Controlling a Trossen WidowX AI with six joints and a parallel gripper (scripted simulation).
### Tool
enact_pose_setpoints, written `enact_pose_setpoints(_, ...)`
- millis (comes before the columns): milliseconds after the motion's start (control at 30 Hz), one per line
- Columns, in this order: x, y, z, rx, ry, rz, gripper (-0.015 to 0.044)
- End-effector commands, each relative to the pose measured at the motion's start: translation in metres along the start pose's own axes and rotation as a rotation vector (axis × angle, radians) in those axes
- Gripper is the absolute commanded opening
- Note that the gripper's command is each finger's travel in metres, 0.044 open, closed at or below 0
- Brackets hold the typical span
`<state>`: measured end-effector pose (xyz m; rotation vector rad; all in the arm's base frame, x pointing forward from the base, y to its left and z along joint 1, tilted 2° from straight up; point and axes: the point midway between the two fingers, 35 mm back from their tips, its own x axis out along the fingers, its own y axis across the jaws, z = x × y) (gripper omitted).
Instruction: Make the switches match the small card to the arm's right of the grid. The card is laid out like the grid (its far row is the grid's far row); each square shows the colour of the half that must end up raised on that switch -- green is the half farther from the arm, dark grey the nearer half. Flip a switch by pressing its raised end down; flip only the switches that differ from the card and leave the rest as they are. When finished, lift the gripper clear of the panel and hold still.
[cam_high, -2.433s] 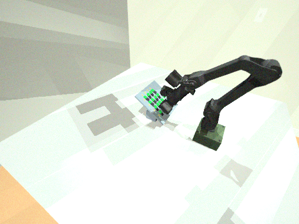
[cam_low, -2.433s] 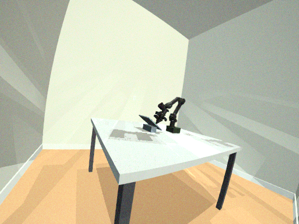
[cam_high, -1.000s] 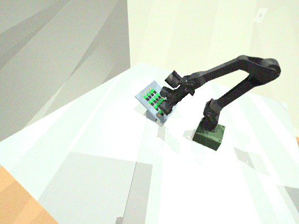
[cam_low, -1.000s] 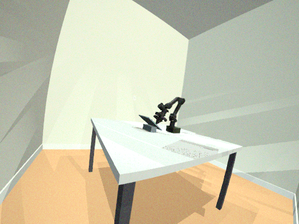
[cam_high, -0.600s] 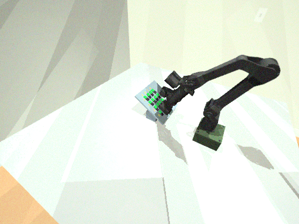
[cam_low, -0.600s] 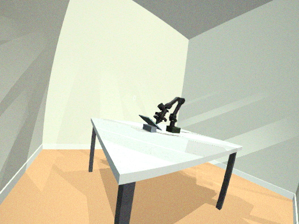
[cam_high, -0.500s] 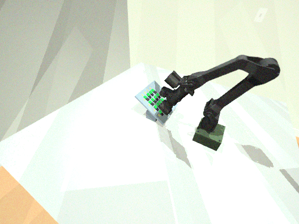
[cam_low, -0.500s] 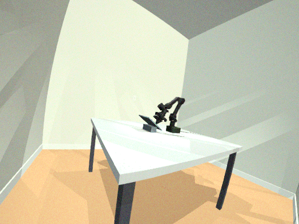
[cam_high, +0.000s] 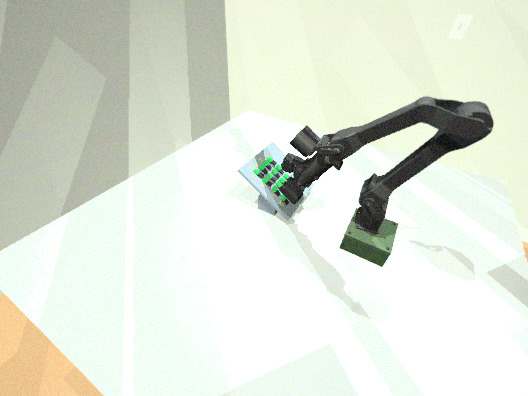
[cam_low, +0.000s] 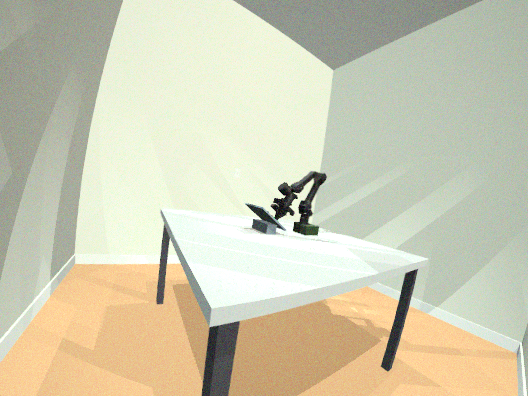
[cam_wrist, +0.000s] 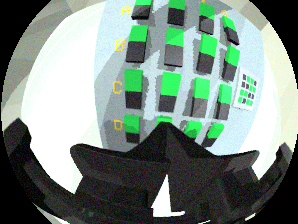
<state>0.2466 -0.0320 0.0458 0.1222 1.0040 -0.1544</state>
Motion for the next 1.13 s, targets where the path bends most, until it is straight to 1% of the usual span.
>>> enact_pose_setpoints(0,0.001,0.000,-0.001,-0.005,0.002,0.003,0.0000)
enact_pose_setpoints(67,-0.006,0.000,0.001,0.000,-0.002,0.000,0.0000)
enact_pose_setpoints(233,-0.051,0.000,-0.001,-0.004,-0.017,0.002,0.0000)
enact_pose_setpoints(300,-0.063,0.000,-0.003,-0.005,-0.021,0.003,0.0000)
enact_pose_setpoints(500,-0.065,0.000,-0.001,-0.005,-0.022,0.003,0.0000)
enact_pose_setpoints(633,-0.072,-0.011,0.039,-0.005,-0.024,0.002,0.0000)
enact_pose_setpoints(700,-0.073,-0.014,0.048,-0.006,-0.025,0.002,0.0000)
enact_pose_setpoints(1100,-0.073,-0.014,0.048,-0.006,-0.025,0.002,0.0000)
